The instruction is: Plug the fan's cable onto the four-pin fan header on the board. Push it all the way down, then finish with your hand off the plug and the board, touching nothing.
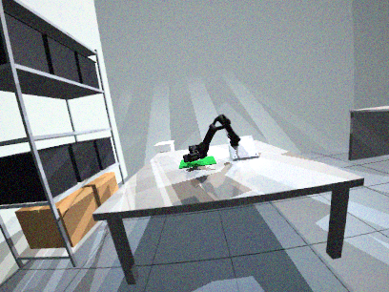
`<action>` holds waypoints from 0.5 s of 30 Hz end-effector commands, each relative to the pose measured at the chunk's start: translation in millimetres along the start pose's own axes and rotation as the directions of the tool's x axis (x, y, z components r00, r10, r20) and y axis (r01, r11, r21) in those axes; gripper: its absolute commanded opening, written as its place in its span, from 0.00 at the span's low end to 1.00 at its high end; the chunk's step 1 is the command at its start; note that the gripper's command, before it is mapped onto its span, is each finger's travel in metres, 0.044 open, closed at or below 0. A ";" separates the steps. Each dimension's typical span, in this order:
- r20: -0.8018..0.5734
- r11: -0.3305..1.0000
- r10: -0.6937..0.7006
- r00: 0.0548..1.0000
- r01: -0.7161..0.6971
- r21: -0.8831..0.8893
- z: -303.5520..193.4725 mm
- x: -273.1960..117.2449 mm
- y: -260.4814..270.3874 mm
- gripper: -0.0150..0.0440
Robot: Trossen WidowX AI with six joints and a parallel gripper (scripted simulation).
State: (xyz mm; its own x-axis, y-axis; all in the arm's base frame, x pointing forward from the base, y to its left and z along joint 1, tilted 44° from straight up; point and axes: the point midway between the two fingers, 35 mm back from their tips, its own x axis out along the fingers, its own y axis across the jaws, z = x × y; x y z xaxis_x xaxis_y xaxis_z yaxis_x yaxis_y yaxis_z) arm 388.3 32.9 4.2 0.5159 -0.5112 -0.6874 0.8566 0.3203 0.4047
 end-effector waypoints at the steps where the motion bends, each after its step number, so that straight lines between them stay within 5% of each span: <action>1: 0.004 1.000 0.003 1.000 -0.003 0.009 -3.7 0.9 1.4 0.25; 15: 0.004 1.000 0.003 1.000 -0.003 0.009 -16.7 3.4 1.4 0.25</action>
State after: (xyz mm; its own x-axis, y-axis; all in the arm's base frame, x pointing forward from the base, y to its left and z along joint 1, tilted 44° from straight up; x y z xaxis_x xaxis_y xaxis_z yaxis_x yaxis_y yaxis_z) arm 389.4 42.5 -6.1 0.5154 -0.5113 -0.6877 0.8568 0.3200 0.4043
